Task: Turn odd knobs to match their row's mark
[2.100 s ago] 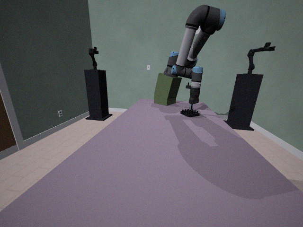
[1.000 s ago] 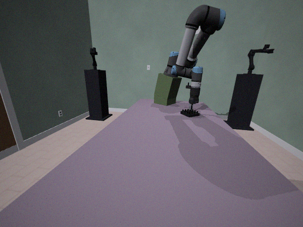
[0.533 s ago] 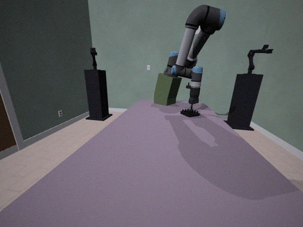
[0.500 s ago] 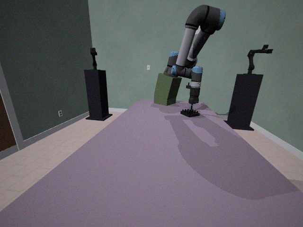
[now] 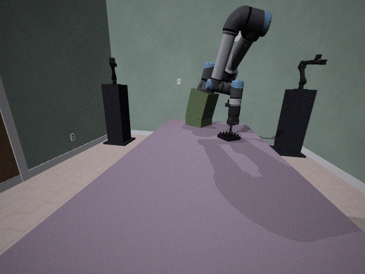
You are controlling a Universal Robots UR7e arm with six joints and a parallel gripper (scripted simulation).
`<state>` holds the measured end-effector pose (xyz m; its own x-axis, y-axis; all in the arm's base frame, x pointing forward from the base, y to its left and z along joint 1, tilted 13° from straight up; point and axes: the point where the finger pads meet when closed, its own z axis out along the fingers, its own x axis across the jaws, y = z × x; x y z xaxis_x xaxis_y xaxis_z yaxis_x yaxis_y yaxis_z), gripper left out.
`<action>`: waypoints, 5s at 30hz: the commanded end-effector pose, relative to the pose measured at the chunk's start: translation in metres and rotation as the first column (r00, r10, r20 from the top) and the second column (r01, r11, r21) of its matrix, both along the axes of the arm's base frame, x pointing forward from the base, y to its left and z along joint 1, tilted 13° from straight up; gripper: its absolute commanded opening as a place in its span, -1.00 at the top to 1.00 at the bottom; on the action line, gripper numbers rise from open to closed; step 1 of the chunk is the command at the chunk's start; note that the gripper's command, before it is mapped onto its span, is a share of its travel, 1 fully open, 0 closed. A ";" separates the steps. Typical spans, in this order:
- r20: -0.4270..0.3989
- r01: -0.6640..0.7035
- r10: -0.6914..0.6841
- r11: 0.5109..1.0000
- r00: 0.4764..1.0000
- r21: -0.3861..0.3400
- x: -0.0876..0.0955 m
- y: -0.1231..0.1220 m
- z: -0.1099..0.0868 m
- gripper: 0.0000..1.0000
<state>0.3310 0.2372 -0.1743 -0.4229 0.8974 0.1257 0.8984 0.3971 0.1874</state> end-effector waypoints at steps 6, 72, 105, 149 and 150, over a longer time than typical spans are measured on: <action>-0.023 0.122 -0.121 0.992 0.992 0.013 0.000 0.000 0.000 0.40; -0.271 0.959 -0.926 0.281 0.264 -0.024 0.000 0.000 0.000 0.40; -0.290 0.986 -0.946 0.163 0.144 -0.044 0.000 0.000 0.000 0.40; -0.290 0.986 -0.946 0.163 0.144 -0.044 -0.002 -0.004 0.022 0.07; -0.290 0.986 -0.946 0.163 0.144 -0.044 -0.003 -0.005 0.025 0.07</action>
